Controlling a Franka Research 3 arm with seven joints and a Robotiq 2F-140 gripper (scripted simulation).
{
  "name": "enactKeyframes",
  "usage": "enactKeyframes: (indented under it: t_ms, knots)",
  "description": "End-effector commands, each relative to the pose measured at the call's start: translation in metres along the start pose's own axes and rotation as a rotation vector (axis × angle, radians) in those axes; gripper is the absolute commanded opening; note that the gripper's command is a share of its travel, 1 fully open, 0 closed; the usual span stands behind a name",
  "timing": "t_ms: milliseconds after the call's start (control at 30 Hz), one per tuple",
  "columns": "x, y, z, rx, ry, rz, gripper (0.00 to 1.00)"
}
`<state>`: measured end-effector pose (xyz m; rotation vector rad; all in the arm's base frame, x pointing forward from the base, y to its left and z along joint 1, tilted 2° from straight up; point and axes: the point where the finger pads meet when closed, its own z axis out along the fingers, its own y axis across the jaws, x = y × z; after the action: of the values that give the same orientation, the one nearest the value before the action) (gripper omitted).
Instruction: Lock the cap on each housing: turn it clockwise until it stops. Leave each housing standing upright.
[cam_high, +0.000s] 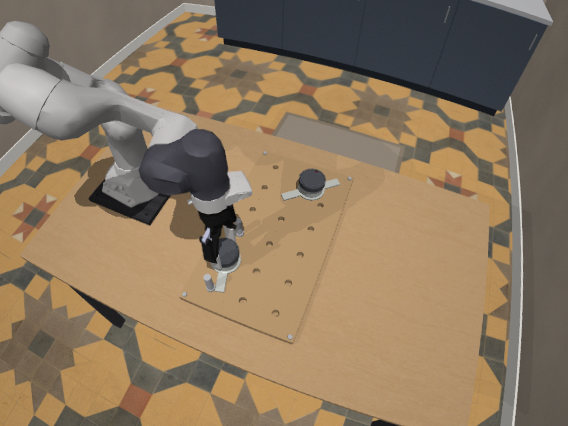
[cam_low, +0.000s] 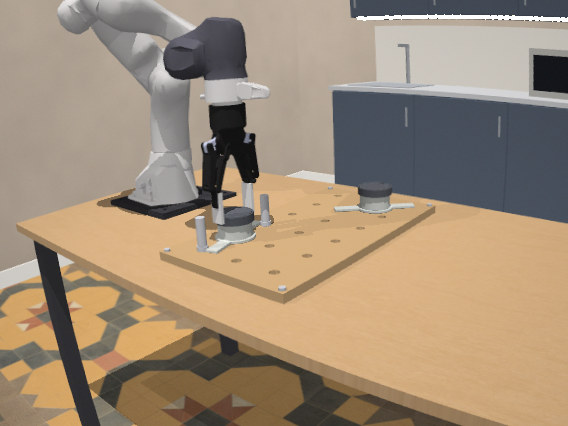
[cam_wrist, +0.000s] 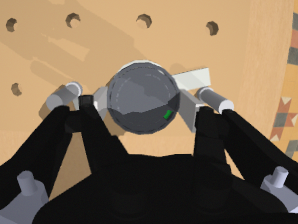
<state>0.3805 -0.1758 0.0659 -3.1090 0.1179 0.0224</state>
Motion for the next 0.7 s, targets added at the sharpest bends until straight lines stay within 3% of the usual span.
enactKeyframes:
  t_ms: [0, 333, 667]
  knots:
    - [-0.0004, -0.0001, 0.0007, -0.001, -0.001, 0.002, 0.10]
    - [-0.0004, -0.0002, 0.0007, -0.001, -0.001, -0.017, 0.10]
    - [-0.0005, -0.0004, 0.0005, -0.001, -0.001, -0.181, 0.10]
